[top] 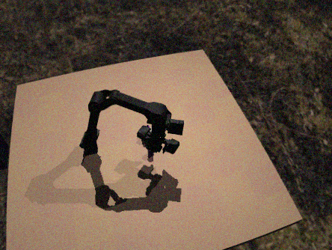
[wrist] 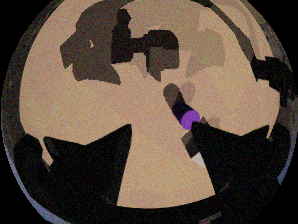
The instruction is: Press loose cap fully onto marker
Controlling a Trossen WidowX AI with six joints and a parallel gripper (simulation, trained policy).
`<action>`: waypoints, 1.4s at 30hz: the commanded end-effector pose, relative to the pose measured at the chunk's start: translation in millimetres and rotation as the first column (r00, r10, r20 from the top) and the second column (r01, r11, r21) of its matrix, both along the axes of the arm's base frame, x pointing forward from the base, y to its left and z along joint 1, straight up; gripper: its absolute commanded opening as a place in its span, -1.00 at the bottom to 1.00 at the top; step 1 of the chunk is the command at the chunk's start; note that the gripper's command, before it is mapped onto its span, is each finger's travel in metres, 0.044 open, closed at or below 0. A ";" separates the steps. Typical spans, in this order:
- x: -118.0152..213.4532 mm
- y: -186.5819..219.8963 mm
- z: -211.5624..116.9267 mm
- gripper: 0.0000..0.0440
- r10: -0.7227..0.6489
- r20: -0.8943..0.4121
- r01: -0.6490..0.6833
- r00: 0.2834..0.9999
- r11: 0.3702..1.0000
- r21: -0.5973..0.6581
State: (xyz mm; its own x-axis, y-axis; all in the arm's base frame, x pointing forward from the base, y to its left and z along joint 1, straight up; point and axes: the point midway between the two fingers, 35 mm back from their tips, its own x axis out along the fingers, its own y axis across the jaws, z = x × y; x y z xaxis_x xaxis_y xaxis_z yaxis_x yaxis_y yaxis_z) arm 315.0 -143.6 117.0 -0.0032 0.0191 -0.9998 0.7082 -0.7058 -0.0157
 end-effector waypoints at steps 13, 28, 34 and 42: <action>-12.1 26.6 -15.4 0.30 0.082 -0.074 -0.078 0.994 0.996 0.052; -23.1 36.2 -51.9 0.17 0.178 -0.124 -0.166 0.976 0.981 0.097; -26.4 36.4 -60.7 0.03 0.214 -0.132 -0.204 0.968 0.975 0.090; -21.0 34.9 -46.5 -0.60 0.250 -0.096 -0.246 0.964 0.968 0.047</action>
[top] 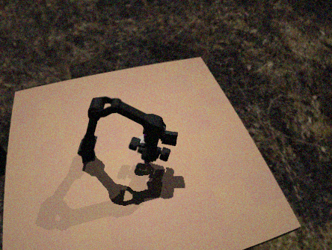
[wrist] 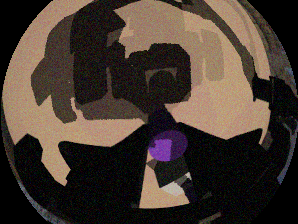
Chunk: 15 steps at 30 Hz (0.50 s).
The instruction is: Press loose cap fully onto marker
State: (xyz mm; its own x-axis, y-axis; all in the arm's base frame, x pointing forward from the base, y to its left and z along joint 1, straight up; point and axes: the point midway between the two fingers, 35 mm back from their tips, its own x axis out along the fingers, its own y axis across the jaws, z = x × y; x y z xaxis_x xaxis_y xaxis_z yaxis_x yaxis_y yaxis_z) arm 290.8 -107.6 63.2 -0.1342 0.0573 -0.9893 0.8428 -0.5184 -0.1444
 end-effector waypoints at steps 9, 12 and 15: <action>14.8 3.6 37.9 -0.57 0.067 0.086 -0.063 0.994 0.997 -0.047; 18.3 8.5 48.4 -0.58 0.080 0.103 -0.075 0.992 0.996 -0.051; 22.0 16.6 58.2 -0.59 0.091 0.117 -0.086 0.989 0.995 -0.054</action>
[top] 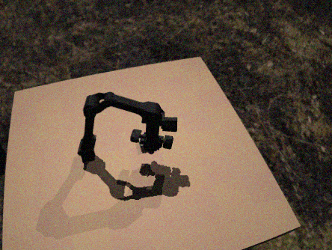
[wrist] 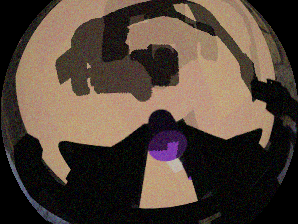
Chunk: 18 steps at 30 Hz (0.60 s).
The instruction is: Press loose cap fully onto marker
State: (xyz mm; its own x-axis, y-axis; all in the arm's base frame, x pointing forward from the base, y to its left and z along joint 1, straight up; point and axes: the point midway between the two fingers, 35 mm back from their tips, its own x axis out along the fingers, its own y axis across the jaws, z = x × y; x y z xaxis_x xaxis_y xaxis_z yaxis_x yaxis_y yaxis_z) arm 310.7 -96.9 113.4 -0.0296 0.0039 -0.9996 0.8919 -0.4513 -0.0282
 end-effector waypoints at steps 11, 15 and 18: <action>9.2 49.3 37.9 -0.65 0.048 0.036 -0.048 0.998 0.999 0.004; 7.3 65.8 45.2 -0.68 0.066 0.032 -0.066 0.997 0.998 0.009; 4.6 77.2 49.4 -0.71 0.079 0.026 -0.080 0.997 0.997 0.013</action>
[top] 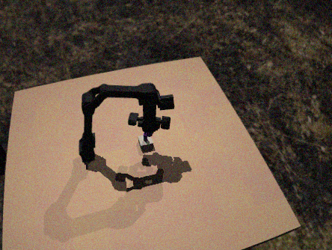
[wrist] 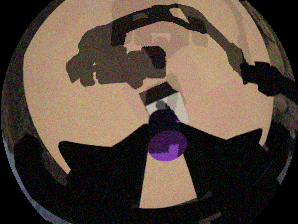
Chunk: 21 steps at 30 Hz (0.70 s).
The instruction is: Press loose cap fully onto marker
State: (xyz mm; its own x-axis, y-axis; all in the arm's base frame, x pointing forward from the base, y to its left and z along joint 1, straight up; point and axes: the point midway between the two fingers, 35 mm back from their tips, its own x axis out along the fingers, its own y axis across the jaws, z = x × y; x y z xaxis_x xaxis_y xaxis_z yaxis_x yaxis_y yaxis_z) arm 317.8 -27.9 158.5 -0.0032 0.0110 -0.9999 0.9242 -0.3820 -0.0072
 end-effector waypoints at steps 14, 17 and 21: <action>-13.3 27.0 0.1 -0.82 0.036 -0.050 -0.035 0.998 0.999 0.011; -13.7 27.0 -4.8 -0.84 0.039 -0.058 -0.038 0.998 0.999 0.012; -14.6 26.8 -12.2 -0.86 0.041 -0.069 -0.041 0.997 0.999 0.013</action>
